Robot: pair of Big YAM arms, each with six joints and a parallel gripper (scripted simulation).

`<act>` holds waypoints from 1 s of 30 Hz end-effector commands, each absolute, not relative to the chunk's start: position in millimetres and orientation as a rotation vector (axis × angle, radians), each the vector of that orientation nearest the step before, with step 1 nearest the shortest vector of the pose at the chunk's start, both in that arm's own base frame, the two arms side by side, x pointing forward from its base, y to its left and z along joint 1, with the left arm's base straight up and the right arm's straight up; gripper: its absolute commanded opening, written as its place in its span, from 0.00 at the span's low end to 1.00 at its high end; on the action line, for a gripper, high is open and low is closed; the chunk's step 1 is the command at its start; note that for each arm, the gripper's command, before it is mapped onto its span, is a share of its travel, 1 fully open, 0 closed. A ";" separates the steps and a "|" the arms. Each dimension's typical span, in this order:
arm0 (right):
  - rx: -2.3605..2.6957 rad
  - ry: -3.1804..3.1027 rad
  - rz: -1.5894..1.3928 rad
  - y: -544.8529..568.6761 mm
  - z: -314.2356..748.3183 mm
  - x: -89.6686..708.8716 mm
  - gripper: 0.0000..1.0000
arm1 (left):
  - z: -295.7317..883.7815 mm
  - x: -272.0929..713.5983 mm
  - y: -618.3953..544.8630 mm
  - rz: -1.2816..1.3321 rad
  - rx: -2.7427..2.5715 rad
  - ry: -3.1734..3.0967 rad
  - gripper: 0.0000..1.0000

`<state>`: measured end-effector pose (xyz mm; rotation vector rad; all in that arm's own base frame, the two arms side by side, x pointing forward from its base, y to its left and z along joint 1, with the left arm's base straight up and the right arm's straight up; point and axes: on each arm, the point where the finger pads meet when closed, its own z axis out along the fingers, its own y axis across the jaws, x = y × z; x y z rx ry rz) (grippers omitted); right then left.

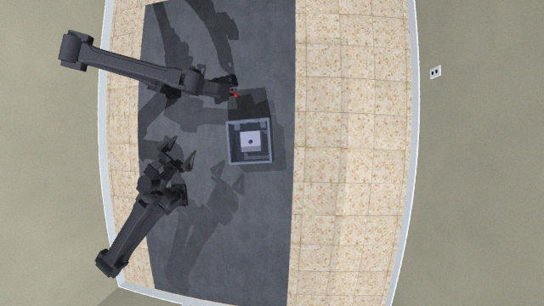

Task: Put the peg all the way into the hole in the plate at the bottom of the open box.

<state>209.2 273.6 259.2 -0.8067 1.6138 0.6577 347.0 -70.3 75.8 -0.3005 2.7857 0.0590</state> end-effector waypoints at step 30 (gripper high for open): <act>-0.747 1.630 0.640 267.9 303.4 225.6 1.00 | 144.6 399.0 -94.4 0.000 -0.348 2.695 0.07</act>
